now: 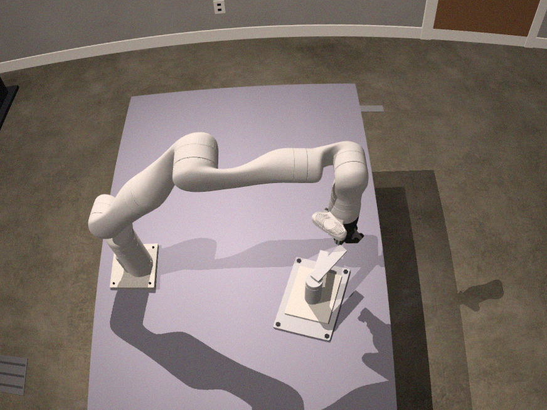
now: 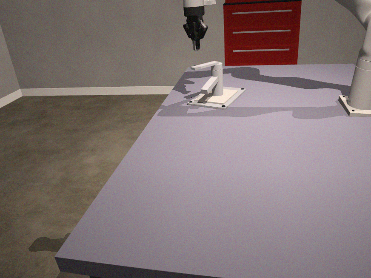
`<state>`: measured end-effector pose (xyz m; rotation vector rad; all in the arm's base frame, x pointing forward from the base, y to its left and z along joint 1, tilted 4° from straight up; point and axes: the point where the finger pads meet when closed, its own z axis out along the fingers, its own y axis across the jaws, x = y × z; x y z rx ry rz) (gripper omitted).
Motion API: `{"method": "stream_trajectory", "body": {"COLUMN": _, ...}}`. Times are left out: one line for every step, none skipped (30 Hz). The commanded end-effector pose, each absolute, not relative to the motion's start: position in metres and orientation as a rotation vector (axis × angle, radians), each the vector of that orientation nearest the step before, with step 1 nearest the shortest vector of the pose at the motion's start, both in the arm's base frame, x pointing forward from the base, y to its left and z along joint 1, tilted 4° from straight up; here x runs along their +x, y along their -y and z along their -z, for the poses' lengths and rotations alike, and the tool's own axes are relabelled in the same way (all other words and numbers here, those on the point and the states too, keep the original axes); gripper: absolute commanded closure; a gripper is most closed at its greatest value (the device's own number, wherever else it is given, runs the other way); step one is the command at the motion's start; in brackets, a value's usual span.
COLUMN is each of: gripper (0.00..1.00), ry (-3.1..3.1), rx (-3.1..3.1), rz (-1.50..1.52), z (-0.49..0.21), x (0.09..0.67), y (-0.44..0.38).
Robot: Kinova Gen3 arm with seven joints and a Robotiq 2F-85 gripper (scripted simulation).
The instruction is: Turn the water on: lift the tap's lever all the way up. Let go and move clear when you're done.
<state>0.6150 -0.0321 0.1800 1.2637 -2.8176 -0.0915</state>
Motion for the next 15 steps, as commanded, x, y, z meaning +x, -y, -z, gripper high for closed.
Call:
{"method": "stream_trajectory", "body": {"gripper": 0.9, "ry": 2.82, "rx": 1.265, "rz": 0.09, "z": -0.1814, "x": 0.6154, "y": 0.0322}}
{"method": "stream_trajectory", "body": {"gripper": 0.9, "ry": 2.82, "rx": 1.265, "rz": 0.09, "z": -0.1814, "x": 0.6154, "y": 0.0322}}
{"method": "stream_trajectory", "body": {"gripper": 0.9, "ry": 2.82, "rx": 1.265, "rz": 0.09, "z": -0.1814, "x": 0.6154, "y": 0.0322}}
{"method": "stream_trajectory", "body": {"gripper": 0.32, "ry": 2.82, "rx": 1.265, "rz": 0.09, "z": -0.1814, "x": 0.6154, "y": 0.0322}}
{"method": "stream_trajectory", "body": {"gripper": 0.32, "ry": 2.82, "rx": 1.265, "rz": 0.09, "z": -0.1814, "x": 0.6154, "y": 0.0322}}
{"method": "stream_trajectory", "body": {"gripper": 0.32, "ry": 2.82, "rx": 1.265, "rz": 0.09, "z": -0.1814, "x": 0.6154, "y": 0.0322}}
{"method": "stream_trajectory", "body": {"gripper": 0.32, "ry": 2.82, "rx": 1.265, "rz": 0.09, "z": -0.1814, "x": 0.6154, "y": 0.0322}}
{"method": "stream_trajectory", "body": {"gripper": 0.32, "ry": 2.82, "rx": 1.265, "rz": 0.09, "z": -0.1814, "x": 0.6154, "y": 0.0322}}
{"method": "stream_trajectory", "body": {"gripper": 0.32, "ry": 2.82, "rx": 1.265, "rz": 0.09, "z": -0.1814, "x": 0.6154, "y": 0.0322}}
{"method": "stream_trajectory", "body": {"gripper": 0.32, "ry": 2.82, "rx": 1.265, "rz": 0.09, "z": -0.1814, "x": 0.6154, "y": 0.0322}}
{"method": "stream_trajectory", "body": {"gripper": 0.32, "ry": 2.82, "rx": 1.265, "rz": 0.09, "z": -0.1814, "x": 0.6154, "y": 0.0322}}
{"method": "stream_trajectory", "body": {"gripper": 0.32, "ry": 2.82, "rx": 1.265, "rz": 0.09, "z": -0.1814, "x": 0.6154, "y": 0.0322}}
{"method": "stream_trajectory", "body": {"gripper": 0.32, "ry": 2.82, "rx": 1.265, "rz": 0.09, "z": -0.1814, "x": 0.6154, "y": 0.0322}}
{"method": "stream_trajectory", "body": {"gripper": 0.32, "ry": 2.82, "rx": 1.265, "rz": 0.09, "z": -0.1814, "x": 0.6154, "y": 0.0322}}
{"method": "stream_trajectory", "body": {"gripper": 0.32, "ry": 2.82, "rx": 1.265, "rz": 0.09, "z": -0.1814, "x": 0.6154, "y": 0.0322}}
